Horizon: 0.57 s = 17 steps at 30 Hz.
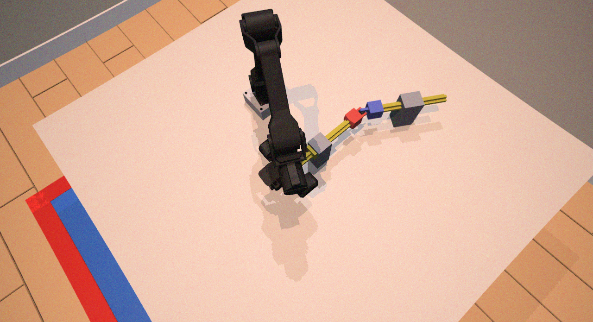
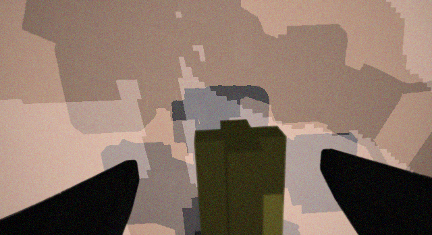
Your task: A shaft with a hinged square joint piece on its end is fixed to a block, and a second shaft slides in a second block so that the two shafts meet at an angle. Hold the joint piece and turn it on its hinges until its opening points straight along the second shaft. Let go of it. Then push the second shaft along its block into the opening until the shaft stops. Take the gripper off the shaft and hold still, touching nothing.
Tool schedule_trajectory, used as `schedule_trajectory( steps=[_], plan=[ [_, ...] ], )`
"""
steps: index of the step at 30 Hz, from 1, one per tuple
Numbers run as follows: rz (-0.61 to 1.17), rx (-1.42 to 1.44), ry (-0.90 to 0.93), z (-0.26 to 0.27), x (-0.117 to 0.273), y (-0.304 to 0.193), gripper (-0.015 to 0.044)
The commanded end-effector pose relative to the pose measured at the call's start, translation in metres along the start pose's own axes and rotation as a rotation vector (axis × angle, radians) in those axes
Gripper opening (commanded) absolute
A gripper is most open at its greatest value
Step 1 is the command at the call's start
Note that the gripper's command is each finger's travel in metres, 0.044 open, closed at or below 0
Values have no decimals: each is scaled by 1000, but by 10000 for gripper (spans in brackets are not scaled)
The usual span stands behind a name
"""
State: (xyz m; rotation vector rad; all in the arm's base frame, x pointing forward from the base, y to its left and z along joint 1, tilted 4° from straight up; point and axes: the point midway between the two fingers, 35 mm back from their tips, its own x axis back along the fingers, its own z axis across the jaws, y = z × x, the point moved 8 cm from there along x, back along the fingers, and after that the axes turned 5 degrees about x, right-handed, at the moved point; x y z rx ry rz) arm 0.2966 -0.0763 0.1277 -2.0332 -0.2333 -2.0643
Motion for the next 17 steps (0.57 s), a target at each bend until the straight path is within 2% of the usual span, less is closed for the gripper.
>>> schedule_trajectory(
  steps=[1, 10, 14, 17],
  plan=[
    [1, 2, -1, 0, 0, 0, 440],
    [1, 2, -1, 0, 0, 0, 440],
    [-2, 0, 2, 0, 28, 1, 440],
    [-2, 0, 2, 0, 30, 1, 440]
  ],
)
